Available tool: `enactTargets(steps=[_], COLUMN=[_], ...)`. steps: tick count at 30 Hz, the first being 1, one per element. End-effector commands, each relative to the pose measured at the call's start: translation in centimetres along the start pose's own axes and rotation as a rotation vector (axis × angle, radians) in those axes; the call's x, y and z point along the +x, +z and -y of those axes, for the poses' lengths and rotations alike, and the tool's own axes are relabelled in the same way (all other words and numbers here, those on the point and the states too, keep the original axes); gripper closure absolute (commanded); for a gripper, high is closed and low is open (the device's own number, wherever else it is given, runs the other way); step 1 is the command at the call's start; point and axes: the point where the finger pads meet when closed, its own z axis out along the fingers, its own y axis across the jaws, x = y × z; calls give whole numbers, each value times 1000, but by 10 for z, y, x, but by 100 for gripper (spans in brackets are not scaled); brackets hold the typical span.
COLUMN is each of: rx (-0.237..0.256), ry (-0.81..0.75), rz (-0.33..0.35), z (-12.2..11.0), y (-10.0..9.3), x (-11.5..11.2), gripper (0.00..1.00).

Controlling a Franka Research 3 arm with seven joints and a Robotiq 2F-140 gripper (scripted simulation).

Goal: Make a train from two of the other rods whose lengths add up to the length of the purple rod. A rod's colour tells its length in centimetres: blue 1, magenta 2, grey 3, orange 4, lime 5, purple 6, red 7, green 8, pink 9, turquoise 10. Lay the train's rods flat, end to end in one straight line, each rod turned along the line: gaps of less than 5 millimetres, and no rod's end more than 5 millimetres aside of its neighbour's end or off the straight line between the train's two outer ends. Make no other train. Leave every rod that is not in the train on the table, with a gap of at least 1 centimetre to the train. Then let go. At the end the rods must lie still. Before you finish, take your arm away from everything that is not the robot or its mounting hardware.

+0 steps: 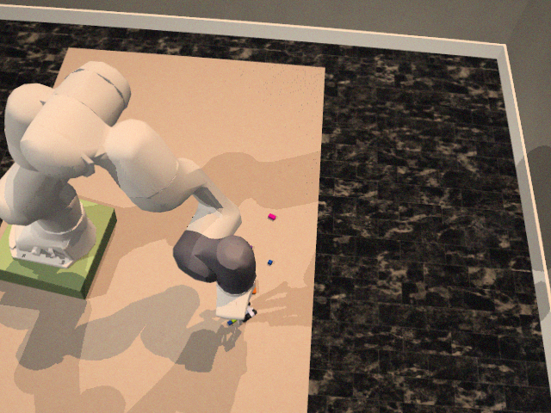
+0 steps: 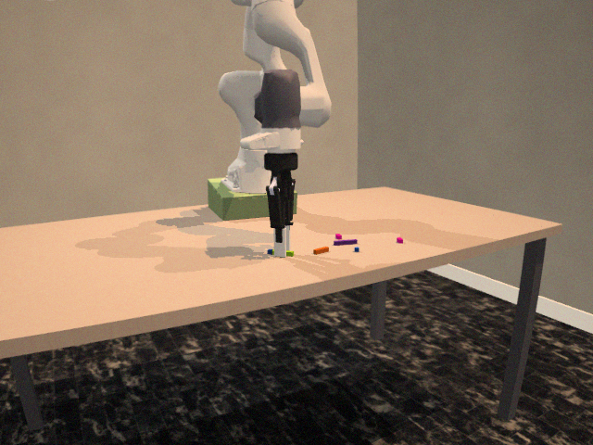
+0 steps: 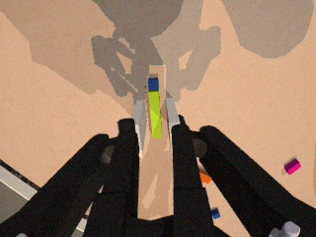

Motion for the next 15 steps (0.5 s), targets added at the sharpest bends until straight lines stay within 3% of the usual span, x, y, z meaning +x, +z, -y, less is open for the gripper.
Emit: enactTargets(steps=[1,15], rx=[3,3], ry=[-3,-3], rz=[2,2], z=[2,2], y=[0,-8], x=[-1,-1], gripper=[85,85])
